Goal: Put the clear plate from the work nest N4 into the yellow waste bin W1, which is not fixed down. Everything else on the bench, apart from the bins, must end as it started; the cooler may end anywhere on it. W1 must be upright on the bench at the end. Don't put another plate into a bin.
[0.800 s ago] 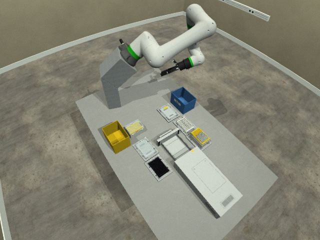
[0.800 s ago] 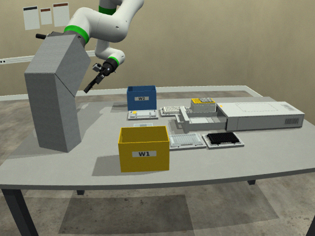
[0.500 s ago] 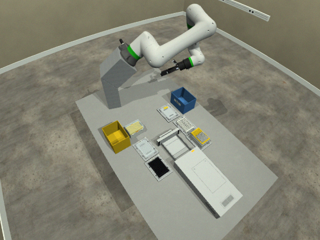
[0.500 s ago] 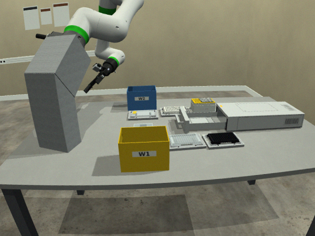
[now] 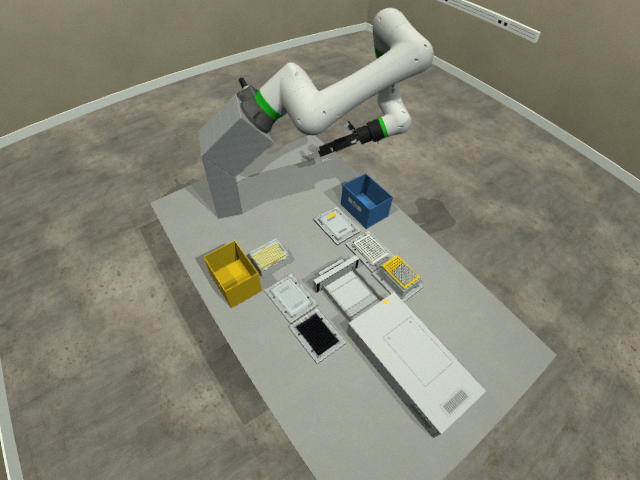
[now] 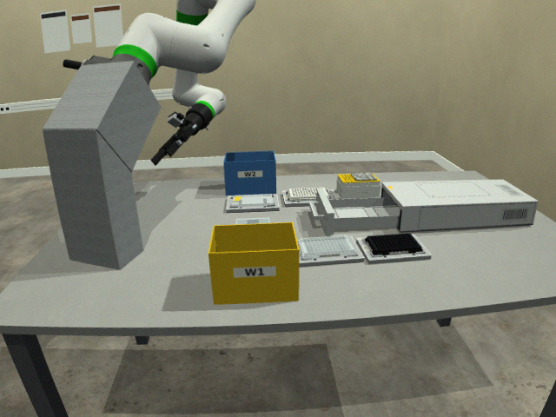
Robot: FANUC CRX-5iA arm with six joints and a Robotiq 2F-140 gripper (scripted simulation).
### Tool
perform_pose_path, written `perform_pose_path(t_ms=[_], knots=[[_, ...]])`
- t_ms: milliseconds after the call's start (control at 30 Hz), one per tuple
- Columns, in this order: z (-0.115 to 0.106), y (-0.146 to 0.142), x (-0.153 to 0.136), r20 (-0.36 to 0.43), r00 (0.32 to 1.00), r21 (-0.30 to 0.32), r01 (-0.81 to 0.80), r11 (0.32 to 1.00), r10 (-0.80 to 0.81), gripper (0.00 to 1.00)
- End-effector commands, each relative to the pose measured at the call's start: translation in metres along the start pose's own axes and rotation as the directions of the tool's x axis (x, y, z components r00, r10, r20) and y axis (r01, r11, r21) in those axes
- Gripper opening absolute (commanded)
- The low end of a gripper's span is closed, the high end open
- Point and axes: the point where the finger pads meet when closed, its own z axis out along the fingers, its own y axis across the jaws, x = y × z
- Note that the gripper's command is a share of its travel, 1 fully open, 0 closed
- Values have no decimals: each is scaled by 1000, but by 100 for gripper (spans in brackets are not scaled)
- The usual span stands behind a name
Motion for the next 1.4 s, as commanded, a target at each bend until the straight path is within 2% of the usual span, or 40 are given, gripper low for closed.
perform_pose_path(t_ms=[0, 200, 300, 500, 633, 767, 867, 1067, 1200, 1333, 1367], knots=[[1, -14, -12, -20, 994, -48, 107, 993, -108, 10], [3, -31, -25, -19, 973, -107, 227, 968, -231, 10], [3, -31, -25, -19, 973, -107, 227, 968, -231, 10], [5, -52, -41, 12, 927, -178, 371, 911, -375, 10], [6, -59, -46, 29, 907, -200, 417, 887, -420, 10], [7, -73, -56, 74, 861, -237, 506, 829, -504, 10], [7, -73, -56, 74, 861, -237, 506, 829, -504, 10], [8, -96, -70, 161, 775, -272, 630, 727, -611, 10], [9, -103, -75, 195, 742, -277, 669, 690, -641, 10], [9, -119, -84, 266, 671, -276, 741, 612, -692, 10], [9, -119, -84, 266, 671, -276, 741, 612, -692, 10]])
